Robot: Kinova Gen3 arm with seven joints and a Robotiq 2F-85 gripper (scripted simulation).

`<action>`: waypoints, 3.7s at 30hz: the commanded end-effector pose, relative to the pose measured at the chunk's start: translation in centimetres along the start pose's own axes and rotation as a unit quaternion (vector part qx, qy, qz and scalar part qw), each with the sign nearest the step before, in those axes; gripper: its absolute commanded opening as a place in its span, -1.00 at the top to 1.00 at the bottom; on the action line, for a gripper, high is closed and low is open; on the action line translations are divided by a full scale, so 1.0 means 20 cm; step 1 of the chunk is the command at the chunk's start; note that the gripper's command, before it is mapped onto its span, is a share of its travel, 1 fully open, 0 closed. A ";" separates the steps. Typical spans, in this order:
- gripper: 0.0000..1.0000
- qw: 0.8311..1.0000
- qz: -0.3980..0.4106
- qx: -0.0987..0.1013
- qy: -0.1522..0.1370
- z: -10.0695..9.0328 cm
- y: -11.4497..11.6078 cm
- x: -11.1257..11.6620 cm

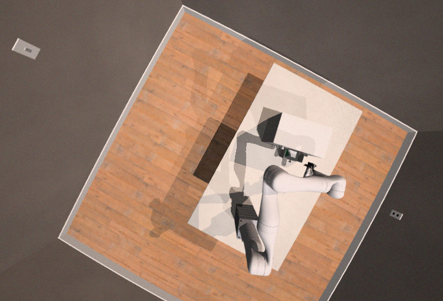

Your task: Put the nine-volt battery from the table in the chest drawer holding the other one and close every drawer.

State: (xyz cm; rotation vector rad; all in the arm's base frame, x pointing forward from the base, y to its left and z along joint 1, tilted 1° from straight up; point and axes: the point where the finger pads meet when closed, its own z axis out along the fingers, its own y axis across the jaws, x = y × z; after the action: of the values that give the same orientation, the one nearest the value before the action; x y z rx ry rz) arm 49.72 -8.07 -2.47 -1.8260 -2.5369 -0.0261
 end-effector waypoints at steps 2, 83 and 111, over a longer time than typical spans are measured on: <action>-1.00 1.000 -0.024 -0.002 0.000 -0.02 0.00 0.00; -1.00 0.833 -0.553 0.009 -0.008 -0.26 -0.24 0.01; -1.00 0.761 -0.649 0.011 -0.010 -0.31 -0.29 0.01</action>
State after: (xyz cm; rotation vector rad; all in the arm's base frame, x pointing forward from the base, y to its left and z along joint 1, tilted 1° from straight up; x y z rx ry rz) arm 44.11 -9.85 3.53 0.2468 -3.1302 0.0117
